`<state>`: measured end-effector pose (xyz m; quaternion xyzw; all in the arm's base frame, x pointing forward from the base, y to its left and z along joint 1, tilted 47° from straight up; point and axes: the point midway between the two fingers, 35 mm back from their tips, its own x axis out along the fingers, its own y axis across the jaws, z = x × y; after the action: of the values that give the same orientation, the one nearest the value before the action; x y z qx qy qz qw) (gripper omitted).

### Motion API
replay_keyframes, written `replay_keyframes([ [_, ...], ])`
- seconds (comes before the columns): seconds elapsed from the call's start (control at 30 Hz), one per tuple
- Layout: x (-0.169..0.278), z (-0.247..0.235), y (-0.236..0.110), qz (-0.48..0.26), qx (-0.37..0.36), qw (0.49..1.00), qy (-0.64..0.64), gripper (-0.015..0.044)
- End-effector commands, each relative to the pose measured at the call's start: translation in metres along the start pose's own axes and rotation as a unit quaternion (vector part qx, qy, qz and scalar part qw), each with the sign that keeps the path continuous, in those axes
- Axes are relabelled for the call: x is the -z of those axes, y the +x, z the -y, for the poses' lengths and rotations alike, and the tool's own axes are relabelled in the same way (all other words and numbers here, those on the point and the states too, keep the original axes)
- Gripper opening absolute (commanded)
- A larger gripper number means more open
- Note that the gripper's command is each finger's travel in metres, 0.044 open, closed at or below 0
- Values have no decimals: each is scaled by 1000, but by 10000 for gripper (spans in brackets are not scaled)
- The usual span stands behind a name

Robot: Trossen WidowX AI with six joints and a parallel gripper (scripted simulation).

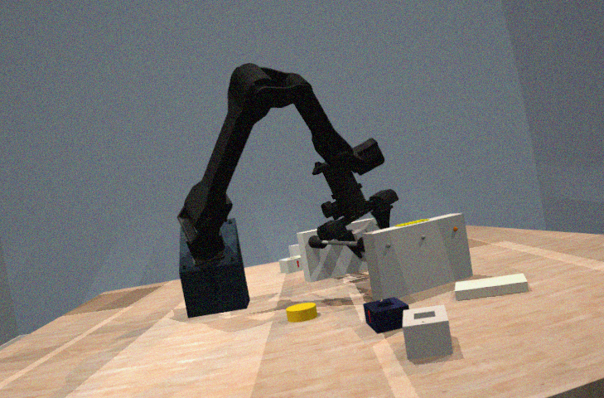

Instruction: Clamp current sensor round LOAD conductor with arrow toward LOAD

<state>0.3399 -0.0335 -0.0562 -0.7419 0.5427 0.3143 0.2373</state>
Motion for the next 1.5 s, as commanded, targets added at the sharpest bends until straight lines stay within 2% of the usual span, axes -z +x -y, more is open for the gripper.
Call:
replay_keyframes([
  [0.0, -1, 1, 0, 2, -10, 1000, 0, 0],
  [0.67, 0, 5, -14, -1, -152, 988, 2, 0],
  [1.47, -2, 2, -13, 1, -153, 988, -3, 0],
])
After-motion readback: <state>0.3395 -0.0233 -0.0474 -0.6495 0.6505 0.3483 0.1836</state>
